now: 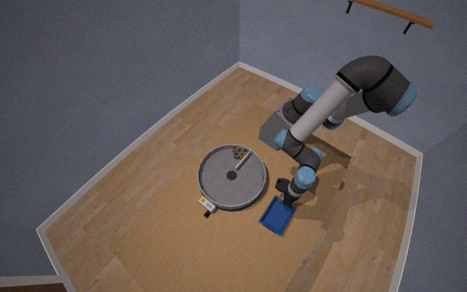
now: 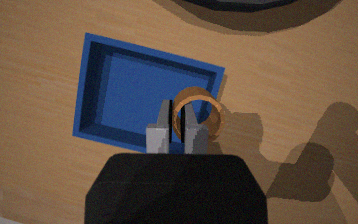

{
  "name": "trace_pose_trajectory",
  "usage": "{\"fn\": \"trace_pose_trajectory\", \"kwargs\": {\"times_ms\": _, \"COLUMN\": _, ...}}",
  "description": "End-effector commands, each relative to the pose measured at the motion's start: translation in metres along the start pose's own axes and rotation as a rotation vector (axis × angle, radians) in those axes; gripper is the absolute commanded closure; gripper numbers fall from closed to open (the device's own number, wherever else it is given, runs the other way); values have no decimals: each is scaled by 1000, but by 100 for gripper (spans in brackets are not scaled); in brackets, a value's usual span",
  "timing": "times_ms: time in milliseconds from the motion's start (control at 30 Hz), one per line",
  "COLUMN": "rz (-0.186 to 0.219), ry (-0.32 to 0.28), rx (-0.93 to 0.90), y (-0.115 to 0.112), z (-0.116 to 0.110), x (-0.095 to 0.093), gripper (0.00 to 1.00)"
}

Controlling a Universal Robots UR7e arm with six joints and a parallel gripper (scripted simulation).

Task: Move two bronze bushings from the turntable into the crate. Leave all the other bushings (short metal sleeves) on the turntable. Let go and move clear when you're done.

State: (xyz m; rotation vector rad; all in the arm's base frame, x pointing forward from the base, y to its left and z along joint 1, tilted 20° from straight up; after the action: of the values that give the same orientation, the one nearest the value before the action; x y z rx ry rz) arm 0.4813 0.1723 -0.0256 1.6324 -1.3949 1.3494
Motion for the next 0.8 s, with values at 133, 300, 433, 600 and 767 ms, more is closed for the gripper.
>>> {"fn": "trace_pose_trajectory", "kwargs": {"times_ms": 133, "rz": 1, "ry": 1, "rx": 0, "y": -1, "z": -1, "x": -17, "gripper": 100}}
{"fn": "trace_pose_trajectory", "kwargs": {"times_ms": 300, "rz": 1, "ry": 1, "rx": -1, "y": -2, "z": -1, "x": -29, "gripper": 100}}
{"fn": "trace_pose_trajectory", "kwargs": {"times_ms": 433, "rz": 1, "ry": 1, "rx": -1, "y": -2, "z": -1, "x": -29, "gripper": 100}}
{"fn": "trace_pose_trajectory", "kwargs": {"times_ms": 600, "rz": 1, "ry": 1, "rx": -1, "y": -2, "z": -1, "x": -29, "gripper": 100}}
{"fn": "trace_pose_trajectory", "kwargs": {"times_ms": 767, "rz": 1, "ry": 1, "rx": -1, "y": -3, "z": -1, "x": -58, "gripper": 100}}
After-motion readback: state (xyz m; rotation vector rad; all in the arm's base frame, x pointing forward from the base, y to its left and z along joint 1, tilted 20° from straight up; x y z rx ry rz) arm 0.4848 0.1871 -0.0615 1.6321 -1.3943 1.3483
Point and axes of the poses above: the point where the finger pads meet when closed, its own x axis back along the fingers, its own y axis across the jaws, z = x × y, the point moved 2 cm from there along x, back along the fingers, and after that the axes turned 10 degrees about x, right-handed, at the moved point
